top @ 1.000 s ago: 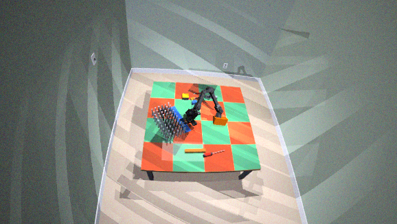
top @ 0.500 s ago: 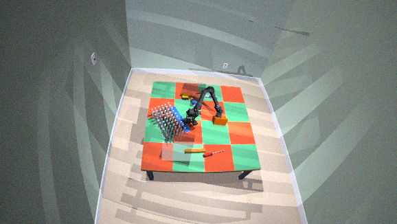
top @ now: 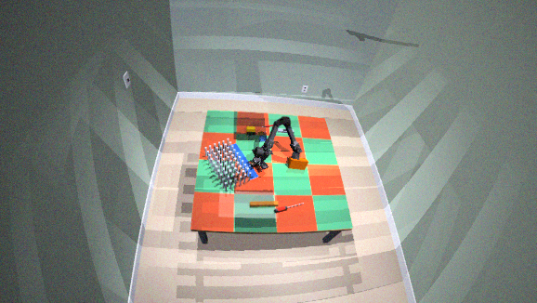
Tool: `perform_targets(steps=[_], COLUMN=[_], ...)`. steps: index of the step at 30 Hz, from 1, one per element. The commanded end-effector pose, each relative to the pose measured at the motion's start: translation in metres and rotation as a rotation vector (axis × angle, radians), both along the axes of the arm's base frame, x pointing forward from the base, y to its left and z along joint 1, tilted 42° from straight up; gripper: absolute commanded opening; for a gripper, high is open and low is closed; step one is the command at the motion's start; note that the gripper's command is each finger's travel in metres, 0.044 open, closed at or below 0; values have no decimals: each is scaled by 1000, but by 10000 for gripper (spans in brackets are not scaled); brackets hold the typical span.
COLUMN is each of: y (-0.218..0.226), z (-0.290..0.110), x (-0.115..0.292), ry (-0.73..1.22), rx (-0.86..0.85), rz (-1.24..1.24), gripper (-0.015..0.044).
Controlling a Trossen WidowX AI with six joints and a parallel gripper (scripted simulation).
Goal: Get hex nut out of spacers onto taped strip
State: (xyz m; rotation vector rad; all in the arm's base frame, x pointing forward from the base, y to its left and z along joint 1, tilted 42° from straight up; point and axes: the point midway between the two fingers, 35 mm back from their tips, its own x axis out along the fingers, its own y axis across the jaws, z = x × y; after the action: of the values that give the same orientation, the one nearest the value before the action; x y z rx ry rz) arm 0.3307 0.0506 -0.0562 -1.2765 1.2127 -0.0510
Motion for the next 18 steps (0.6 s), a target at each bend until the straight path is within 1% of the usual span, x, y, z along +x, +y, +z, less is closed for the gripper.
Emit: perform_targets(steps=[1,18], y=[-1,-6], z=[2,5], x=[-2,-10], ry=[1,3], rx=[1,1], rz=[5,4], gripper=[0,0])
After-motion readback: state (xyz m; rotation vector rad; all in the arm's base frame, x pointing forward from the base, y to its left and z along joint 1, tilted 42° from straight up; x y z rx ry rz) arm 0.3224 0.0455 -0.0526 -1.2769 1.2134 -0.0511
